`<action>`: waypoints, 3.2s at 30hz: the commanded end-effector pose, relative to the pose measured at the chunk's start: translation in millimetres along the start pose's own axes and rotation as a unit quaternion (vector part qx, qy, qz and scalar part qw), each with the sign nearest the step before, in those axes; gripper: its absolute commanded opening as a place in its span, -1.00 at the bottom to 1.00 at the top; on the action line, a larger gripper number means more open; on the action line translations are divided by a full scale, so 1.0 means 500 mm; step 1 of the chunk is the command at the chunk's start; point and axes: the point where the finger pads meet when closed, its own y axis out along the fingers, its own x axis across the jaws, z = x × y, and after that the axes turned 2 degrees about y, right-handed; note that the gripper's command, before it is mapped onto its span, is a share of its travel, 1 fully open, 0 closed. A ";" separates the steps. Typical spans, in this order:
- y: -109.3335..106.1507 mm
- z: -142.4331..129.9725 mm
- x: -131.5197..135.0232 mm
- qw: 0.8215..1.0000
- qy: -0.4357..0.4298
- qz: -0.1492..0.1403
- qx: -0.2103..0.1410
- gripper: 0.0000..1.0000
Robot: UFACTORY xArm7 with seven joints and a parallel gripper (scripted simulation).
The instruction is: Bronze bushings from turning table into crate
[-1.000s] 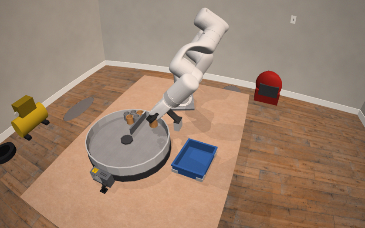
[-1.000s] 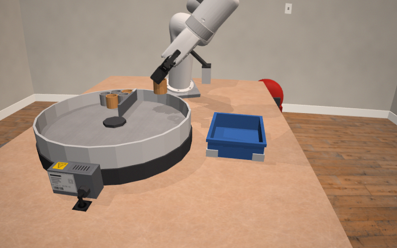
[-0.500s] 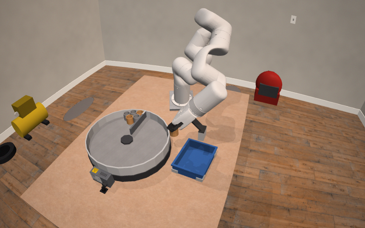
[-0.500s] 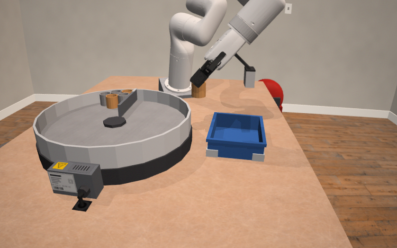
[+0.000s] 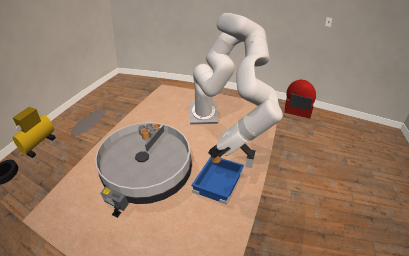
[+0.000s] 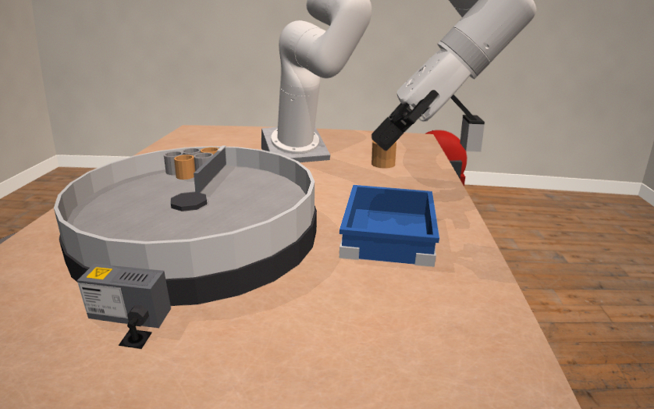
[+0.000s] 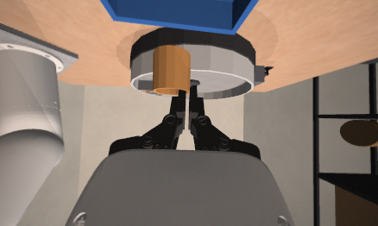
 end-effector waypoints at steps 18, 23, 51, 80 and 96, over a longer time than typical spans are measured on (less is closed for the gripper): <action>-0.024 0.030 0.011 1.000 0.001 0.004 -0.006 -1.00; -0.021 0.032 0.011 1.000 0.001 0.004 -0.006 -1.00; 0.082 0.118 0.007 1.000 0.001 0.004 -0.006 -1.00; 0.119 0.148 0.005 1.000 0.001 0.004 -0.006 -1.00; 0.146 0.170 0.004 1.000 0.001 0.004 -0.006 -1.00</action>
